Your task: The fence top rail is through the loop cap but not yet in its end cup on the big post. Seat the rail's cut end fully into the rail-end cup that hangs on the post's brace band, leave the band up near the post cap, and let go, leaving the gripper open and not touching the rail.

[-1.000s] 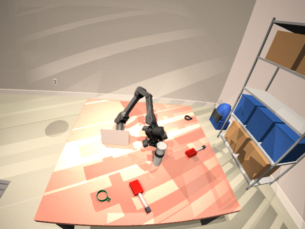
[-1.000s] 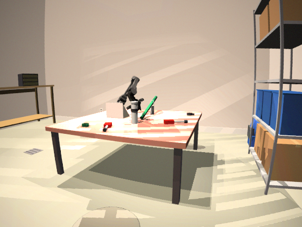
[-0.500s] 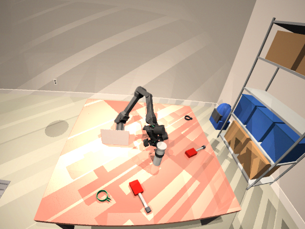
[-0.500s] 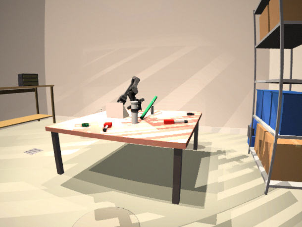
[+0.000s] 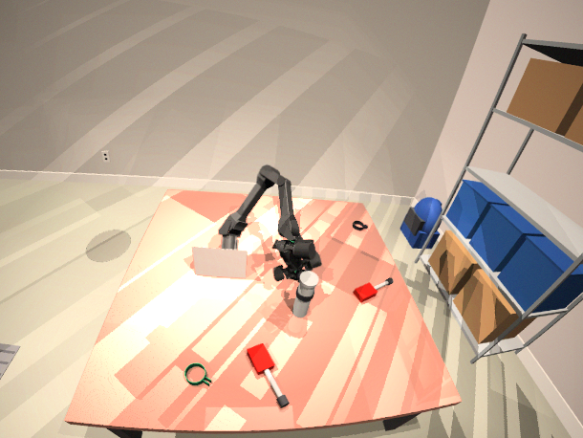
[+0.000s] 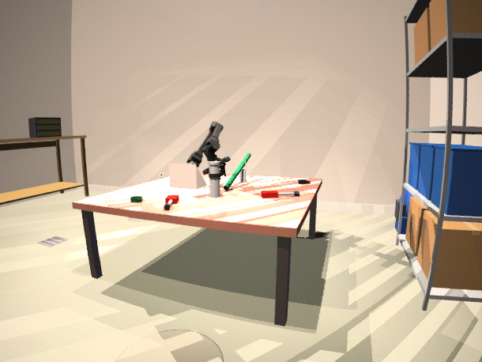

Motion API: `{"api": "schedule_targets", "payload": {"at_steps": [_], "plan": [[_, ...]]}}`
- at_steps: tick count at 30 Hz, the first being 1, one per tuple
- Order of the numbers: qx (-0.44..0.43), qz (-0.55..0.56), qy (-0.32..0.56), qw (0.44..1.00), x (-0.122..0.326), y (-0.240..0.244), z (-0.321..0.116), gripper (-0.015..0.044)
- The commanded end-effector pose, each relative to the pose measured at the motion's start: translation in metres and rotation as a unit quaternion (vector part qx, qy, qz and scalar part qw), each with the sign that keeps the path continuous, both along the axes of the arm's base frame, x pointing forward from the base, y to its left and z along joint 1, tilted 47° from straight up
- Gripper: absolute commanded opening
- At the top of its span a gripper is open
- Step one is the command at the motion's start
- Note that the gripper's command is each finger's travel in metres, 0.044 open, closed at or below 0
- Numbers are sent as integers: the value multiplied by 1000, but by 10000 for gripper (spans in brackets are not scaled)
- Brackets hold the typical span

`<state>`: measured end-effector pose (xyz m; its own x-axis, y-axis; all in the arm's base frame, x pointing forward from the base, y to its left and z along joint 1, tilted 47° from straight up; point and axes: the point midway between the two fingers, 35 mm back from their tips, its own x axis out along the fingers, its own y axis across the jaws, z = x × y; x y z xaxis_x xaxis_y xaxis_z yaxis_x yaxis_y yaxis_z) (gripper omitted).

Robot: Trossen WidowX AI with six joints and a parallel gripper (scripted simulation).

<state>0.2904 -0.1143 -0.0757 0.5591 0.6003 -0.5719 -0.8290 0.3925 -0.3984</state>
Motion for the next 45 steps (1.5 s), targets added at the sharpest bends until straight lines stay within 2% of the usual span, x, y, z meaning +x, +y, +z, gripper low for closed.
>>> {"api": "schedule_targets", "payload": {"at_steps": [1,3,13,20,29,33,36,39,42,45], "plan": [[0,0,0,1000,0,0,0,0],[0,0,0,1000,0,0,0,0],[0,0,0,1000,0,0,1,262],[1,-1,1,1000,0,-1,20,440],[2,-3,4,1000,-3,-1,54,440],[8,-9,8,1000,-2,-2,53,440],[80,-77,82,990,-2,-2,77,440],[171,-163,176,955,-5,-1,109,440],[257,-244,267,896,-11,2,142,440],[336,-318,352,813,-18,9,175,440]]}}
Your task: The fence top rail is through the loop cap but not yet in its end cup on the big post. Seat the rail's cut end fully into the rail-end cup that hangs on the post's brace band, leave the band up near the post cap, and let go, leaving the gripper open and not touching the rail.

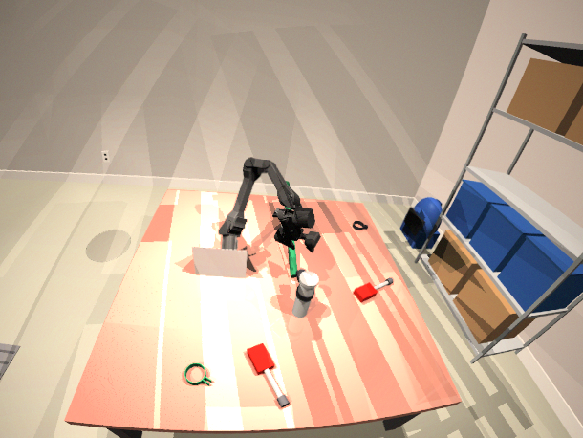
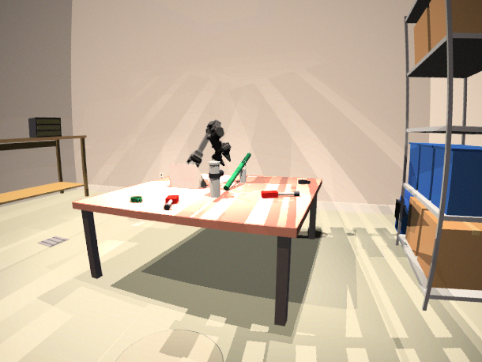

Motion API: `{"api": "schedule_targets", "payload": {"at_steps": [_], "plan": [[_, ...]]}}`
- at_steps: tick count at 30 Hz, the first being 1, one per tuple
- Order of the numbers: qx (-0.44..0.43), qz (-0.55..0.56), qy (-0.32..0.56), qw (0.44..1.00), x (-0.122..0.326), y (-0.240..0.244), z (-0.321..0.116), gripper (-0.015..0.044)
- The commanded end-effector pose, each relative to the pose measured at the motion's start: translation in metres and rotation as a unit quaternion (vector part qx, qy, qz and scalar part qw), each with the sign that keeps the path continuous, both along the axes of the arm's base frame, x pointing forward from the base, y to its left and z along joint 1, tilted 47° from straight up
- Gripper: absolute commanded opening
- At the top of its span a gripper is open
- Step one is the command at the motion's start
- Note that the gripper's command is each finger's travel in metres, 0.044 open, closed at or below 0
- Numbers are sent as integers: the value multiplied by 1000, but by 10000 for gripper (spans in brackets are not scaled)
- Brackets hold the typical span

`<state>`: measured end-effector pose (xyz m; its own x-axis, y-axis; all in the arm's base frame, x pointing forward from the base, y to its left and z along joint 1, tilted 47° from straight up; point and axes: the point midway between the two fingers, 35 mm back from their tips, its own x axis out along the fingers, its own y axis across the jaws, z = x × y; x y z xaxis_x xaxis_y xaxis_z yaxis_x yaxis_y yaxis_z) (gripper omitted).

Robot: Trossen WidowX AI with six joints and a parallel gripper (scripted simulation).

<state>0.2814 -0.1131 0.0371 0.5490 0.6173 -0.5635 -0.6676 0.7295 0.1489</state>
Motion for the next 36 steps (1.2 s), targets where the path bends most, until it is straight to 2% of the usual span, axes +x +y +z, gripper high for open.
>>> {"api": "schedule_targets", "payload": {"at_steps": [1,5,18,22,28,36], "plan": [[181,-172,189,950,-12,9,69,440],[233,-220,246,915,-18,15,88,440],[233,-221,246,914,-18,15,89,440],[260,-245,304,883,-14,22,88,440],[322,-338,493,734,-1,51,85,440],[323,-485,675,452,12,94,81,440]]}}
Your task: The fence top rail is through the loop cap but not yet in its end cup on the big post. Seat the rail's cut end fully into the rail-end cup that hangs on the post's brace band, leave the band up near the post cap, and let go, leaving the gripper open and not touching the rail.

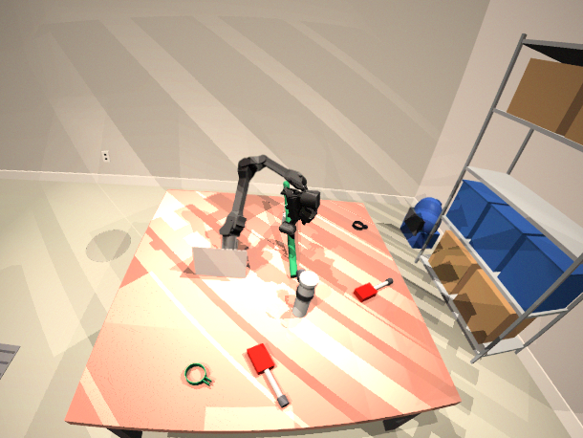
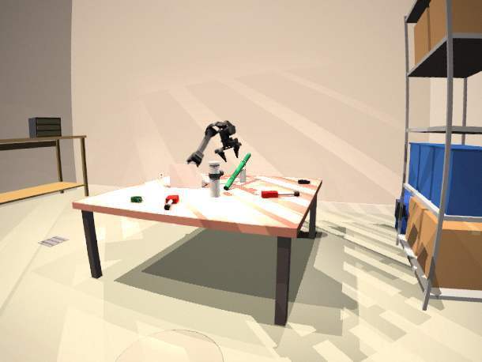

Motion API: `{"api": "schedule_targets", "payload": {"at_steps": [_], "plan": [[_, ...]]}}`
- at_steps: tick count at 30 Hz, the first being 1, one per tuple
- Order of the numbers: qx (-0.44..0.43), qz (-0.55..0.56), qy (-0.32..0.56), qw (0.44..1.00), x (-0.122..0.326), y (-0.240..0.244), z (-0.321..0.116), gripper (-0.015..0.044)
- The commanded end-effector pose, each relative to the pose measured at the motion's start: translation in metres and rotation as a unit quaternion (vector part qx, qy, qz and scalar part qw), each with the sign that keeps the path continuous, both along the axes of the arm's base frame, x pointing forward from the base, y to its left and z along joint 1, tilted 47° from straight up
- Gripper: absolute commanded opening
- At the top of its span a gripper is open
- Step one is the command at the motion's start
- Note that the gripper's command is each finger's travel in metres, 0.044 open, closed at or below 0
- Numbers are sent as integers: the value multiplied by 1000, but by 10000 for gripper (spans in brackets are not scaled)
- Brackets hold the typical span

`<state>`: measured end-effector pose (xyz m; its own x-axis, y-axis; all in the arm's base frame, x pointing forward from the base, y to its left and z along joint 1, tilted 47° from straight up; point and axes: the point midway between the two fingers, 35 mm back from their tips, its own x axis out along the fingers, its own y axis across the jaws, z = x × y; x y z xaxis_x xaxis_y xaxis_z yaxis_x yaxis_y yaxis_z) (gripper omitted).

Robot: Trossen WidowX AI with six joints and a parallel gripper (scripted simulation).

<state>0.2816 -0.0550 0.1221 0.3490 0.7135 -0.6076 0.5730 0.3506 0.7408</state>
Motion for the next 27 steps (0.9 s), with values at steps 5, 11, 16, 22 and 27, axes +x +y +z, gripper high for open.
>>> {"api": "schedule_targets", "payload": {"at_steps": [5,11,16,22,27], "plan": [[68,-189,403,893,14,55,-5,440],[68,-189,403,893,14,55,-5,440],[68,-189,403,893,14,55,-5,440],[68,-189,403,893,14,55,-5,440],[68,-189,403,893,17,74,-23,440]]}}
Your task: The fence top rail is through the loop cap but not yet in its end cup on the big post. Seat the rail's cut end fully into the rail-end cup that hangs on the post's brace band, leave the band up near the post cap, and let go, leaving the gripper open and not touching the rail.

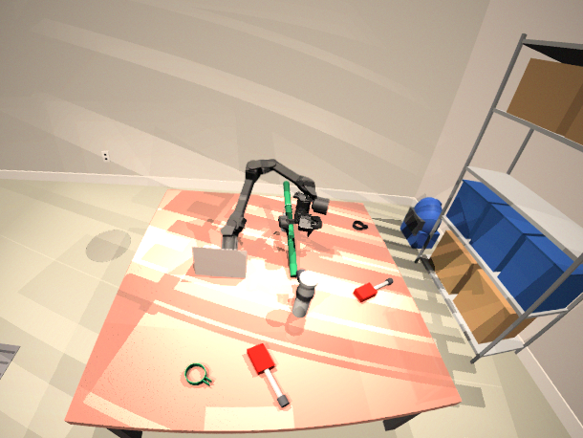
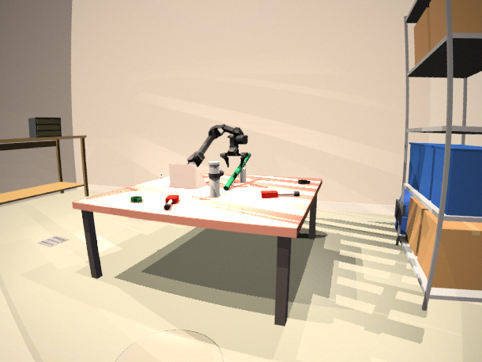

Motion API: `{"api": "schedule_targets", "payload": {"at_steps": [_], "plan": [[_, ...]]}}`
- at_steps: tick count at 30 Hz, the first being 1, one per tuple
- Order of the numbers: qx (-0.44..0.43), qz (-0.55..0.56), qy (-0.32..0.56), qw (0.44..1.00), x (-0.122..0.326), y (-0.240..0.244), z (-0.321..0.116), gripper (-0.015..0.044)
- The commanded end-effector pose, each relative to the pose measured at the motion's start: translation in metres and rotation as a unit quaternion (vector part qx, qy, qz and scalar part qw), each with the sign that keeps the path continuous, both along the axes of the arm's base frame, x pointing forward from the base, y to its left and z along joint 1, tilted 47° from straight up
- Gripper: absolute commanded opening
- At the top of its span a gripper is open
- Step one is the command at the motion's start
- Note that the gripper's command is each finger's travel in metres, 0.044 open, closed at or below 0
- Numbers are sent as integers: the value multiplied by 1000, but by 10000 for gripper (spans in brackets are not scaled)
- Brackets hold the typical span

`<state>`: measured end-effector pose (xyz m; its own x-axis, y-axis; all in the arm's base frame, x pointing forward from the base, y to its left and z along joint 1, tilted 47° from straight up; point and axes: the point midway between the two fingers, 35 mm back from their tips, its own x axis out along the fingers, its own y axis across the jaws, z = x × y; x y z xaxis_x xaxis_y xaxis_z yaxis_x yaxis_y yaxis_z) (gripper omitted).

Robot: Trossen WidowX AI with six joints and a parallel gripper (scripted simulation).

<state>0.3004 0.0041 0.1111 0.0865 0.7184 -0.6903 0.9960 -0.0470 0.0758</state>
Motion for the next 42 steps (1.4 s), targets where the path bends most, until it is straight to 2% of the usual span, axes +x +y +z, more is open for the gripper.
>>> {"api": "schedule_targets", "payload": {"at_steps": [1,42], "plan": [[4,2,10,1000,-2,20,-16,440],[4,2,9,1000,3,63,-58,440]]}}
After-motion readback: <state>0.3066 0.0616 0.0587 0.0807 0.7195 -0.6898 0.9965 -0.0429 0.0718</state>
